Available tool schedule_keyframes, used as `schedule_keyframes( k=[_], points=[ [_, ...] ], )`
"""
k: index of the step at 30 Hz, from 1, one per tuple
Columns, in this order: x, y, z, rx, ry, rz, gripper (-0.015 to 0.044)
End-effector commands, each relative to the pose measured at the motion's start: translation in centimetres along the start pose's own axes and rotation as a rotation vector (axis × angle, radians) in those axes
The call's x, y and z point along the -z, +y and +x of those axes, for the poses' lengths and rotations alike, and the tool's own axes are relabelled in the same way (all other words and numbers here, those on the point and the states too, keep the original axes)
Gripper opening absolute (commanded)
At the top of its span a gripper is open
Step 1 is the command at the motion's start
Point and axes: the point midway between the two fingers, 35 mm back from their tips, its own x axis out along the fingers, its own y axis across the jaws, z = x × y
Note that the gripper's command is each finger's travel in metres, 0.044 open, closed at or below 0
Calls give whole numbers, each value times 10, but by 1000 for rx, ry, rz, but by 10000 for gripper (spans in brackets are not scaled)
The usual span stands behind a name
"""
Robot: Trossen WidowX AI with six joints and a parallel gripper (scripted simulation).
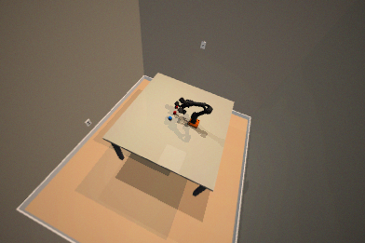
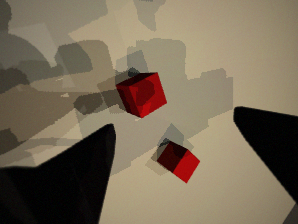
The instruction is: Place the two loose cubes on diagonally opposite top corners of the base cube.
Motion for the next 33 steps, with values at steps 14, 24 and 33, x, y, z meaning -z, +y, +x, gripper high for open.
schedule_keyframes(
  k=[14,24,33],
  points=[
    [21,-31,-9,-126,114,747,265],
    [40,-54,-14,-177,268,1339,265],
    [59,-71,-16,-169,451,1861,265]
  ],
)
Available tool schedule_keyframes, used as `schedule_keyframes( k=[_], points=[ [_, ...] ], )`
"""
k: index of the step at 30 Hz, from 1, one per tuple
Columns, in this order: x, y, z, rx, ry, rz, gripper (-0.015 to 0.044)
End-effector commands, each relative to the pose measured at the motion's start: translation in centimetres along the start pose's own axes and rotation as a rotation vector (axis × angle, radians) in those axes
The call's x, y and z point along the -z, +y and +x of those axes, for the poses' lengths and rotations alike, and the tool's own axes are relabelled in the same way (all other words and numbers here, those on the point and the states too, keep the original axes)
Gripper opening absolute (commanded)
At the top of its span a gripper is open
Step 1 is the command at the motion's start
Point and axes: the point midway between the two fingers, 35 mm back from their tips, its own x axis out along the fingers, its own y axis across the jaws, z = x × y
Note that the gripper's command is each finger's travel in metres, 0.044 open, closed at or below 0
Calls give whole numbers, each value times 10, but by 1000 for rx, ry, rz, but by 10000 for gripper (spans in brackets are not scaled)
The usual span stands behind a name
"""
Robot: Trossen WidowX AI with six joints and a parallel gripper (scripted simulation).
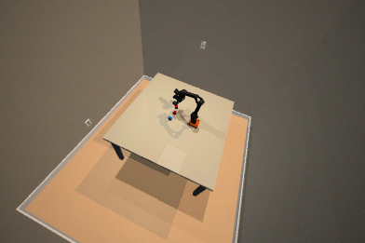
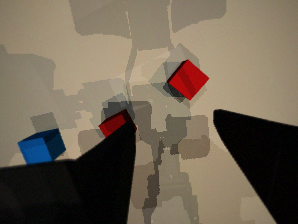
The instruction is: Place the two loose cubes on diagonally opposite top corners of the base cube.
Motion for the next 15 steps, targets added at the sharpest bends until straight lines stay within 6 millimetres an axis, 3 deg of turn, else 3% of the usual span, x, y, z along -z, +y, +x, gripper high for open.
schedule_keyframes(
  k=[1,10,15],
  points=[
    [-10,-8,-2,22,48,242,265],
    [-25,-26,-5,99,140,768,265],
    [-26,-28,-5,107,146,807,265]
  ],
)
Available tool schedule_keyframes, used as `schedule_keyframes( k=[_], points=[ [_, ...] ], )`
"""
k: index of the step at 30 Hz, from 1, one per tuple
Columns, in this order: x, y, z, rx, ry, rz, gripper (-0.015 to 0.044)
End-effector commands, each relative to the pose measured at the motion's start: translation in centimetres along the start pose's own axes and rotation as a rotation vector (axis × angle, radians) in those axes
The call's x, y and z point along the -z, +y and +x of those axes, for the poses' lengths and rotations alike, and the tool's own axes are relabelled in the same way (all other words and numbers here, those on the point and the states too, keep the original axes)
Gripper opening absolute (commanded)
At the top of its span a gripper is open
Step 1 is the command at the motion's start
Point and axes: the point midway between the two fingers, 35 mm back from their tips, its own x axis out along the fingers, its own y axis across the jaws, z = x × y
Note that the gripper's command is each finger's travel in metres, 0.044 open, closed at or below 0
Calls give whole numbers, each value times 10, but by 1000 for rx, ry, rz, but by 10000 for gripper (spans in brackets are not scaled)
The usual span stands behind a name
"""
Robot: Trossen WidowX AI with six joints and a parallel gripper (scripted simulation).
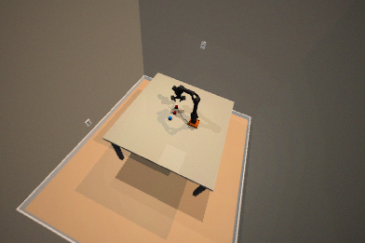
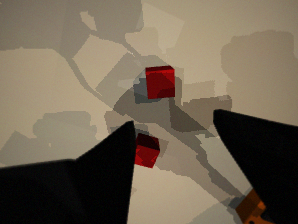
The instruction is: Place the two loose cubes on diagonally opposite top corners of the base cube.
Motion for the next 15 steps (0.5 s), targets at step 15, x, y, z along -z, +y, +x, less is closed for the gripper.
schedule_keyframes(
  k=[15],
  points=[
    [-3,0,61,9,3,47,265]
  ],
)
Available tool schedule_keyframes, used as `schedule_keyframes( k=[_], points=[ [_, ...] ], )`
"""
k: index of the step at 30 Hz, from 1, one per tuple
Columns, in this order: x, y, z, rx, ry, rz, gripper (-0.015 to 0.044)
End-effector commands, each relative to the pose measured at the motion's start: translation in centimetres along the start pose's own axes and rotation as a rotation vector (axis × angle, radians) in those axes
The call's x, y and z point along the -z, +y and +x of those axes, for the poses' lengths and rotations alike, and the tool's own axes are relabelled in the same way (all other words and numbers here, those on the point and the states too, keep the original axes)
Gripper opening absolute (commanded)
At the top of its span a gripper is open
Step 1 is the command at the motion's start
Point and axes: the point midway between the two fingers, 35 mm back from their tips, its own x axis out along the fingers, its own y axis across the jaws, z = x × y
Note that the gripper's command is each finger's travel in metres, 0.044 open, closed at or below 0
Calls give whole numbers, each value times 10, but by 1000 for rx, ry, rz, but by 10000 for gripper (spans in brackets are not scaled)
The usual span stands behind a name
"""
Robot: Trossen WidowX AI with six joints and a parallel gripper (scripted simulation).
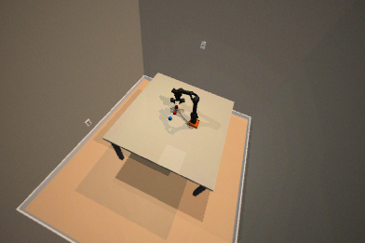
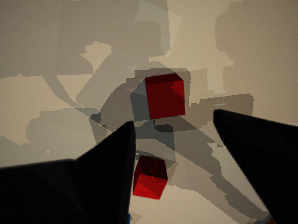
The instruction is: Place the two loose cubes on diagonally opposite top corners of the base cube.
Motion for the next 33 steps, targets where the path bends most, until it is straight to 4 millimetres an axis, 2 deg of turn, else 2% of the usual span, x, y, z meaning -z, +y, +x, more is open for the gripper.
schedule_keyframes(
  k=[1,7,32,33],
  points=[
    [0,-1,10,1,-3,1,265],
    [0,-1,25,1,-3,1,265],
    [0,-1,58,2,-3,1,265],
    [0,-1,58,2,-3,1,239]
  ],
)
